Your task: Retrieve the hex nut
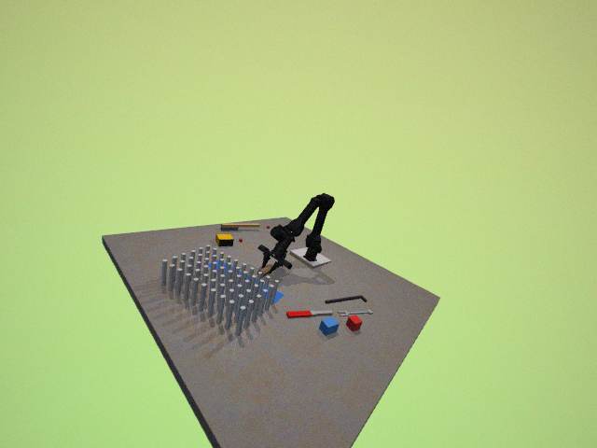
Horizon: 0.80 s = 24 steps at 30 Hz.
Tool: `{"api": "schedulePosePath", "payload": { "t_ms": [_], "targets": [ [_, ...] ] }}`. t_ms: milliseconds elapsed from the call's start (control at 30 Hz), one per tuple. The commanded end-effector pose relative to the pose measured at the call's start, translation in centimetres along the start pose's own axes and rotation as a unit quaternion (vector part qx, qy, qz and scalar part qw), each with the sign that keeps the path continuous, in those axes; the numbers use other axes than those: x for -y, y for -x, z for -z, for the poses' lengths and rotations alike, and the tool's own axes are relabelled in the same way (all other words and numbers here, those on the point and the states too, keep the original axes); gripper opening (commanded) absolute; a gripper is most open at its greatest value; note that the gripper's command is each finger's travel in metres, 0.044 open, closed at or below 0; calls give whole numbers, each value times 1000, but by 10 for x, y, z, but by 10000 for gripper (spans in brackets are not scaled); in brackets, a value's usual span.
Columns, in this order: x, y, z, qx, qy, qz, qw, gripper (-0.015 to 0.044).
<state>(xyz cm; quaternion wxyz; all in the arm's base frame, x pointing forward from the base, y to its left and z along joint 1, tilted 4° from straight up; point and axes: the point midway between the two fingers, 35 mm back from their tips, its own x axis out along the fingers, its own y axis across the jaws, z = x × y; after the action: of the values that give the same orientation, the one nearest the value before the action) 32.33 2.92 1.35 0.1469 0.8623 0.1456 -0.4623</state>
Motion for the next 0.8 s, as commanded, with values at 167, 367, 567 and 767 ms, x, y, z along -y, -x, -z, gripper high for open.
{"api": "schedulePosePath", "payload": {
  "t_ms": [167,367,567,767],
  "targets": [
    [1,4,-7,0,2,2,1000,0],
    [1,6,-10,0,2,2,1000,0],
    [1,8,-14,0,2,2,1000,0],
    [1,10,-17,0,2,2,1000,0]
  ]
}}
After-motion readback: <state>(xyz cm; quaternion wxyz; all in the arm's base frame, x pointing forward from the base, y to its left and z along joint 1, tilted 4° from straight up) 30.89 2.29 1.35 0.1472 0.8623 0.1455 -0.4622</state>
